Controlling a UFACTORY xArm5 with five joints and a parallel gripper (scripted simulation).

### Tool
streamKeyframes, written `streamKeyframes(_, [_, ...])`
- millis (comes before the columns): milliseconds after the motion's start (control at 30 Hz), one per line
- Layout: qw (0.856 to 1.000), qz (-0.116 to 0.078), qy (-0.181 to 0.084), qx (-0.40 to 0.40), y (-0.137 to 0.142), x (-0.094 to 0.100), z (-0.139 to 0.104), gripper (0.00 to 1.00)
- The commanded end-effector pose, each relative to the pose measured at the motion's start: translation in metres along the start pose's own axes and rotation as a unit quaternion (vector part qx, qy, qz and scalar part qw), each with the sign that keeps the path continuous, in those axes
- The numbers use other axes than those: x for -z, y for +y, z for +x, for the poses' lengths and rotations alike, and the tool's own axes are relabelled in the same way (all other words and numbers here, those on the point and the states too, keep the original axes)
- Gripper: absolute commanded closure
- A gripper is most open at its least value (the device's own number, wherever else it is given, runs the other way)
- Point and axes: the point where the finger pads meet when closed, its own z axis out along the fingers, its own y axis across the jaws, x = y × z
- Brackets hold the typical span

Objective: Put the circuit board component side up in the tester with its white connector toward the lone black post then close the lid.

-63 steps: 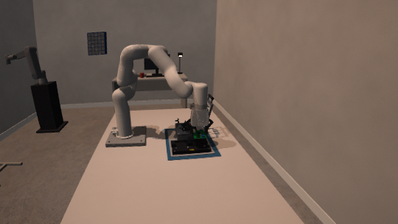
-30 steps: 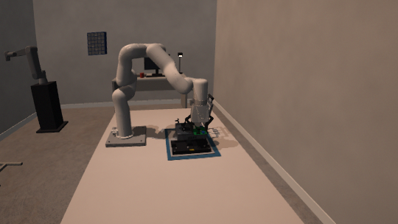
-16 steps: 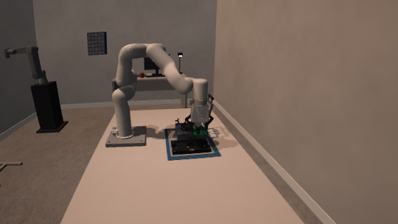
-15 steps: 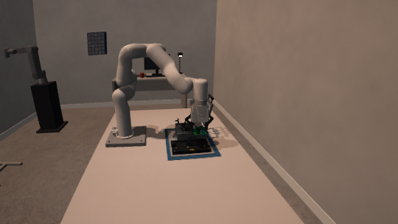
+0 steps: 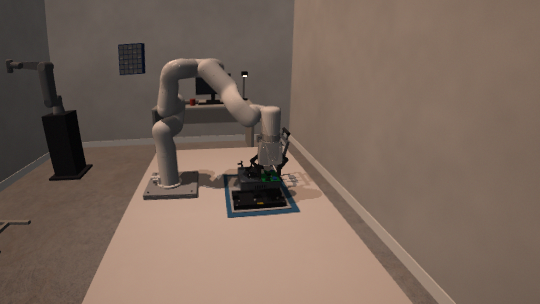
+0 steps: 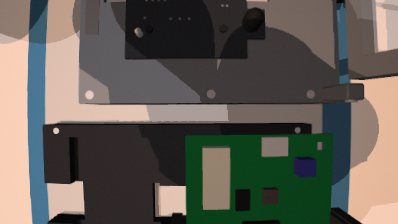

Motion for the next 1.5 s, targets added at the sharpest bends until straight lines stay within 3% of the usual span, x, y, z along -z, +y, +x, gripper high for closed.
streamKeyframes(0, [1.0, -0.002, -0.001, 0.0, 0.0, 0.002, 0.005, 0.21])
streamKeyframes(267, [1.0, -0.002, -0.001, 0.0, -0.003, 0.003, 0.019, 0.21])
streamKeyframes(1467, [1.0, -0.002, 0.0, 0.0, -0.029, 0.01, 0.126, 0.21])
